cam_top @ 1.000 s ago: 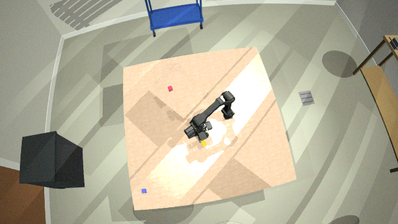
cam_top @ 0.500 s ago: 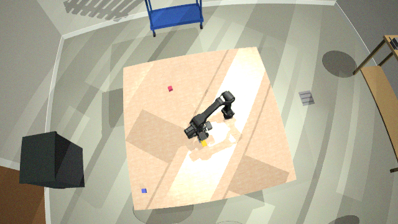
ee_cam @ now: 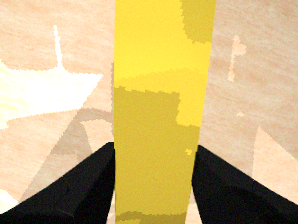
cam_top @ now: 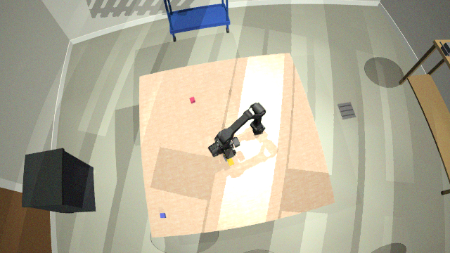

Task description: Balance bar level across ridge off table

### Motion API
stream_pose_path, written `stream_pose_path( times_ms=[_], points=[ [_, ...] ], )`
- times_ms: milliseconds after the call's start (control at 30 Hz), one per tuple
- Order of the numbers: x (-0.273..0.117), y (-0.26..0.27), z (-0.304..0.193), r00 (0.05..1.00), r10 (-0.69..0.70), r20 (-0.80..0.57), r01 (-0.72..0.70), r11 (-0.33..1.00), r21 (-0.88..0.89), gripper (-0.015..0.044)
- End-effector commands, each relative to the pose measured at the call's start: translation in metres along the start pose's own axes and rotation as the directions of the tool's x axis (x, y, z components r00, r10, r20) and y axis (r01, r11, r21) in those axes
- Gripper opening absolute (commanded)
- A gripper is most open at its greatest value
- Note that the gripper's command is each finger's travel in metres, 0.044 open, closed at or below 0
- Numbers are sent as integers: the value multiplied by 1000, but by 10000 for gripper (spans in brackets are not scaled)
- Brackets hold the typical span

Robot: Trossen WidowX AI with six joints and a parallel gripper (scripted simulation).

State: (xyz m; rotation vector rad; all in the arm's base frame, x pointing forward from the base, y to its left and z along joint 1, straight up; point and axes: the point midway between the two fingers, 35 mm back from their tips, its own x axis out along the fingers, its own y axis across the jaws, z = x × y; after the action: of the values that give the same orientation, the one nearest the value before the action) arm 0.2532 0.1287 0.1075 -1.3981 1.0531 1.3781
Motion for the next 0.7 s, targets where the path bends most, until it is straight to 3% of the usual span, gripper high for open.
stream_pose_path(
  times_ms=[0, 667],
  points=[
    [1, 0, 0, 1000, 1, 0, -1, 1000, -2, 0],
    [3, 0, 0, 1000, 1, 0, -1, 1000, -2, 0]
  ],
)
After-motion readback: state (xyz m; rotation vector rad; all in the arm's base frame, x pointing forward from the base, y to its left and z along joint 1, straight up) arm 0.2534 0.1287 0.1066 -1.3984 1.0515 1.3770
